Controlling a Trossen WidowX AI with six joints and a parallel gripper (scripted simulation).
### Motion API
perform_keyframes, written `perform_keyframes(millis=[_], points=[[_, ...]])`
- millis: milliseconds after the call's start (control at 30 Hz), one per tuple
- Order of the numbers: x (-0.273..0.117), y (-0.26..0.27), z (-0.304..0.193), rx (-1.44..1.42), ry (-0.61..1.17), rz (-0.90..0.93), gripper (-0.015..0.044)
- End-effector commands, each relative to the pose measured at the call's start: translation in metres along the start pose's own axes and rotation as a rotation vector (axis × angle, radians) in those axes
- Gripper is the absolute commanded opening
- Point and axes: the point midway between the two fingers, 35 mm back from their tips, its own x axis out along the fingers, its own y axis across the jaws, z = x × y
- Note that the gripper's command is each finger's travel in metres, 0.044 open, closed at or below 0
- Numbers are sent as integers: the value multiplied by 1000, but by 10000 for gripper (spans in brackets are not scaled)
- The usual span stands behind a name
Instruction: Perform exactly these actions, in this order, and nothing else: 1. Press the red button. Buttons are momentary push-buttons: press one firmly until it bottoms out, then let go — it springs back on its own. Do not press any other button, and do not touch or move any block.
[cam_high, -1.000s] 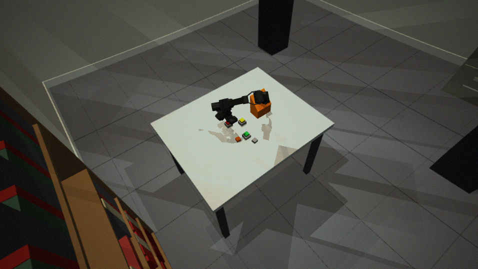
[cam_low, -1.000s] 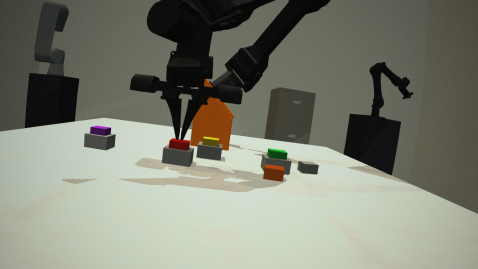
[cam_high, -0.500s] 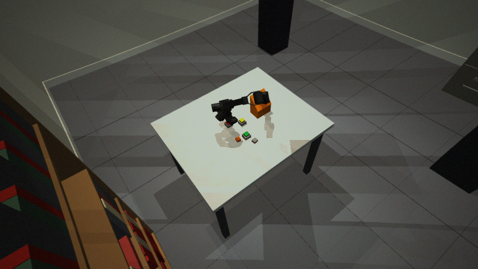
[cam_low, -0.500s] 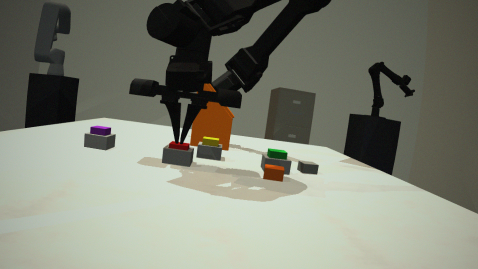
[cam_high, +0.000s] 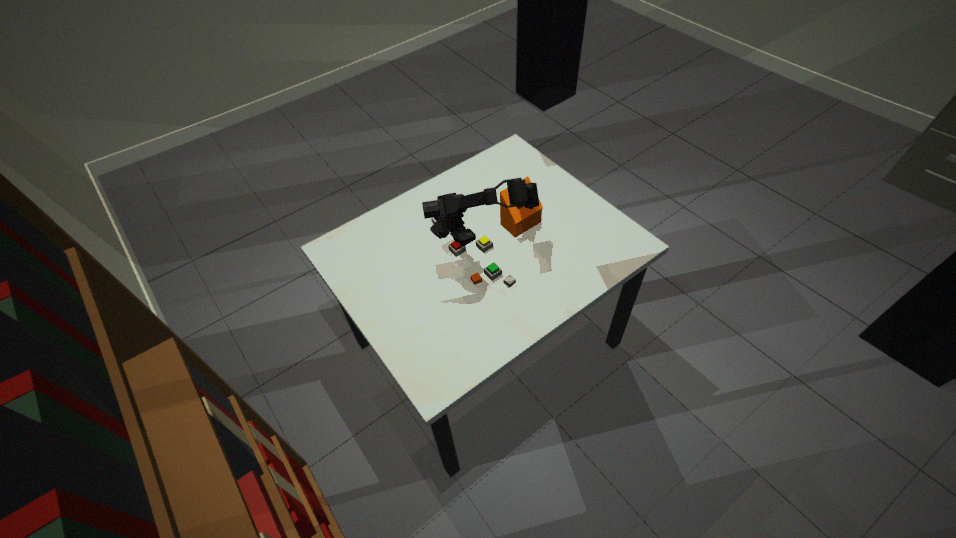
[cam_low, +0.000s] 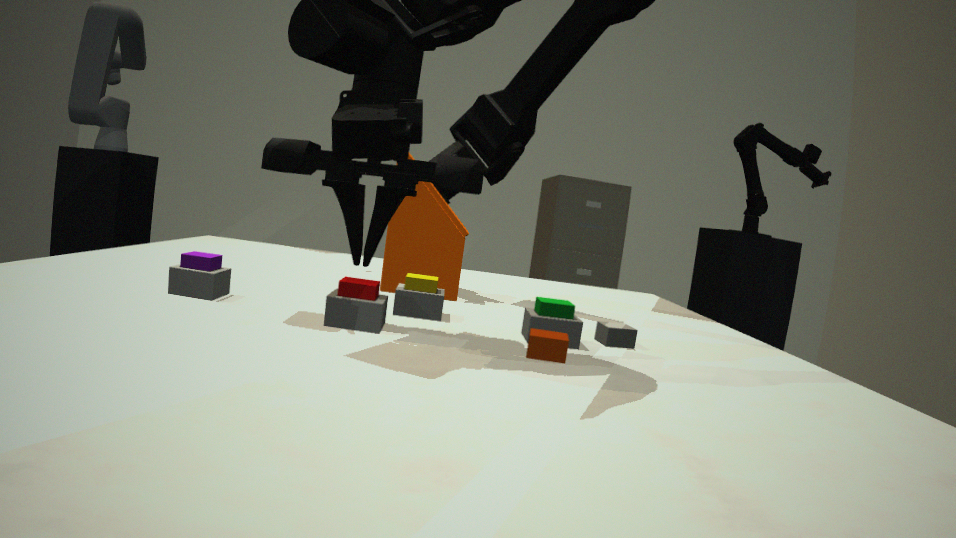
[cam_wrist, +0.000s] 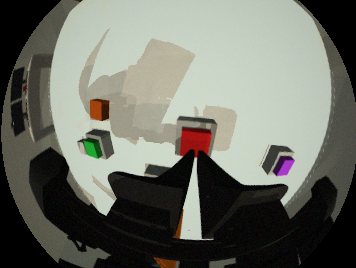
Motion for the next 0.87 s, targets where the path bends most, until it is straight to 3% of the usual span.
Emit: perform_keyframes(millis=[0, 33, 133, 500, 633, 833], points=[[-12, 1, 2, -13, -4, -6, 20], [-12, 1, 2, -13, -4, -6, 20], [-19, 23, 8, -11, -3, -14, 99], [-61, 197, -11, -10, -6, -15, 387], [-73, 244, -39, -11, -2, 2, 400], [-74, 246, -40, -11, -2, 3, 400]])
